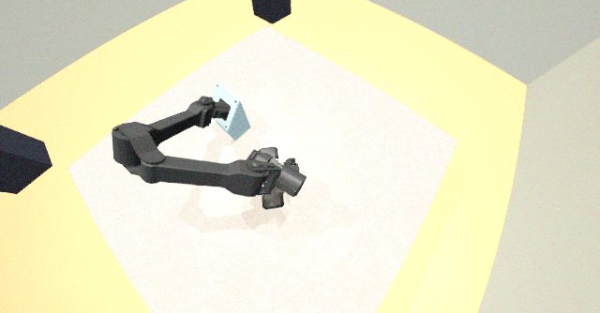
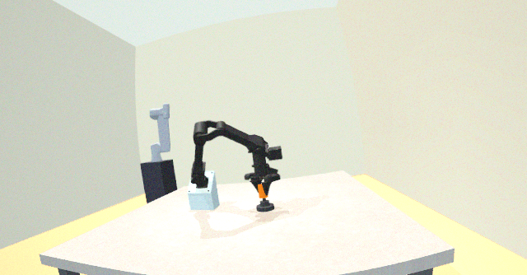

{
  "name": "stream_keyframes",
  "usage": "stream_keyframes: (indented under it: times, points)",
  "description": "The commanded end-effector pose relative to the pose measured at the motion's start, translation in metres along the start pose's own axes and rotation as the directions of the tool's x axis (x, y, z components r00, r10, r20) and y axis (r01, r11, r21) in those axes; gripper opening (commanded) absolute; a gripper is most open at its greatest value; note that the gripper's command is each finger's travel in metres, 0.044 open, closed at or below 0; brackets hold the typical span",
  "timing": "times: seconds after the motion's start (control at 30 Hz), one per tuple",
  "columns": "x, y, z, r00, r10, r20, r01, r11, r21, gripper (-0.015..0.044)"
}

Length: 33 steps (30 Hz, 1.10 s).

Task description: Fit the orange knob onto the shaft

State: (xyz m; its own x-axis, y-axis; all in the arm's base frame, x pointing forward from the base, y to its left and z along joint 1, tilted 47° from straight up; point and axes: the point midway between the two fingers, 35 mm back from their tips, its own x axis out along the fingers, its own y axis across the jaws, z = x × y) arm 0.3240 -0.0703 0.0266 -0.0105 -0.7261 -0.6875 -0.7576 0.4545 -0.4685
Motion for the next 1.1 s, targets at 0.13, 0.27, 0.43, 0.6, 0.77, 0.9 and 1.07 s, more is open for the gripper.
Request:
stream_keyframes:
  times: [0.13,0.27,0.43,0.6,0.77,0.9,1.07]
  points:
    - [0.0007,-0.0038,0.0021,1.0,-0.004,0.007,0.004,1.0,0.004,0.0]
    - [0.0025,-0.0039,0.0025,1.0,-0.004,0.007,0.004,1.0,0.004,0.0]
    - [0.0018,-0.0039,0.0025,1.0,-0.004,0.007,0.004,1.0,0.004,0.0]
    - [-0.0023,-0.0022,0.003,1.0,-0.004,0.007,0.003,1.0,0.004,0.0]
    - [-0.0029,0.0006,0.0028,1.0,-0.003,0.007,0.004,0.999,-0.048,0.0]
    - [-0.0017,0.0021,0.0026,1.0,-0.003,0.007,0.004,0.999,-0.048,0.0]
    - [-0.0005,0.0037,0.0012,1.0,-0.003,0.007,0.004,0.999,-0.048,0.0]
